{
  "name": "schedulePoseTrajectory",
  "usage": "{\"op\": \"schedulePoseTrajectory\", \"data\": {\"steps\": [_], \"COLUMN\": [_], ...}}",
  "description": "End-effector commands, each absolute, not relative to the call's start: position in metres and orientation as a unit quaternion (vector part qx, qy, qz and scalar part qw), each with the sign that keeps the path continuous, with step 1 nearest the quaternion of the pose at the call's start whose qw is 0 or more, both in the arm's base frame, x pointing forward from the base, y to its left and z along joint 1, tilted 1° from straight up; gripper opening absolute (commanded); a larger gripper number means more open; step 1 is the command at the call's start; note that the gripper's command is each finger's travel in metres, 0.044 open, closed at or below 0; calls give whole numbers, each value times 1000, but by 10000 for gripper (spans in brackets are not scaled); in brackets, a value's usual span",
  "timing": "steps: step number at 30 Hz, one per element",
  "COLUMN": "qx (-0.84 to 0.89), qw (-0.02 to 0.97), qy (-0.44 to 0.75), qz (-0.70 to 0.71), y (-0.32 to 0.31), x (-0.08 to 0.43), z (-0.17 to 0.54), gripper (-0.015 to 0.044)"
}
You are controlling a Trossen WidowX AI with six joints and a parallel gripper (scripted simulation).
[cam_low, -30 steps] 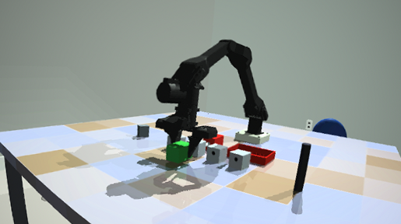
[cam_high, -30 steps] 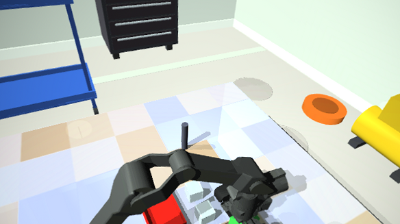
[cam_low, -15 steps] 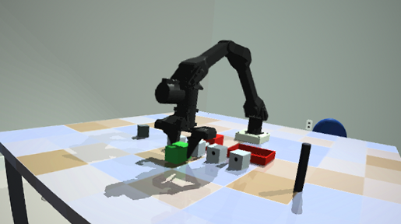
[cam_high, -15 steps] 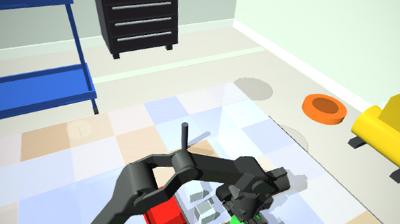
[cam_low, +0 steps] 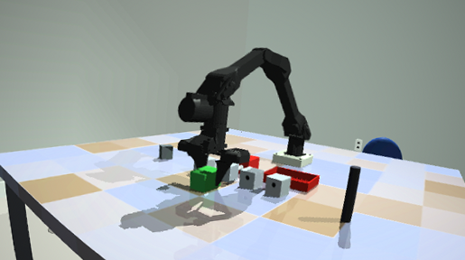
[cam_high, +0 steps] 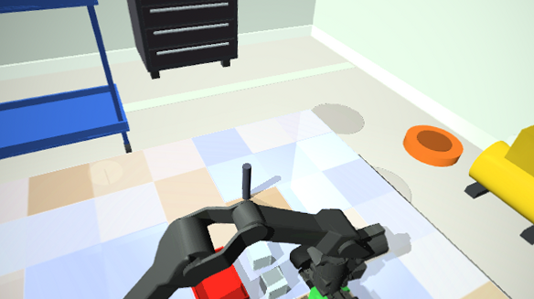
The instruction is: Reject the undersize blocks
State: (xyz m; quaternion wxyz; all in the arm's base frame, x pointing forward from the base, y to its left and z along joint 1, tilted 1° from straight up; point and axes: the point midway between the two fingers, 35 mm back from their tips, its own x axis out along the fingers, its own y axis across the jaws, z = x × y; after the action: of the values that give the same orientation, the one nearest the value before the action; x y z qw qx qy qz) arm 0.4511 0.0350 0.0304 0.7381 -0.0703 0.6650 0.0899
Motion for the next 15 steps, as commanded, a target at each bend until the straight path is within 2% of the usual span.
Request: {"op": "schedulePoseTrajectory", "data": {"steps": [1,15], "qx": [-69,-69], "qw": [744,744], "qy": [659,658], "qz": [90,90], "y": [36,37], "x": [456,458], "z": [36,37], "gripper": [0,0]}}
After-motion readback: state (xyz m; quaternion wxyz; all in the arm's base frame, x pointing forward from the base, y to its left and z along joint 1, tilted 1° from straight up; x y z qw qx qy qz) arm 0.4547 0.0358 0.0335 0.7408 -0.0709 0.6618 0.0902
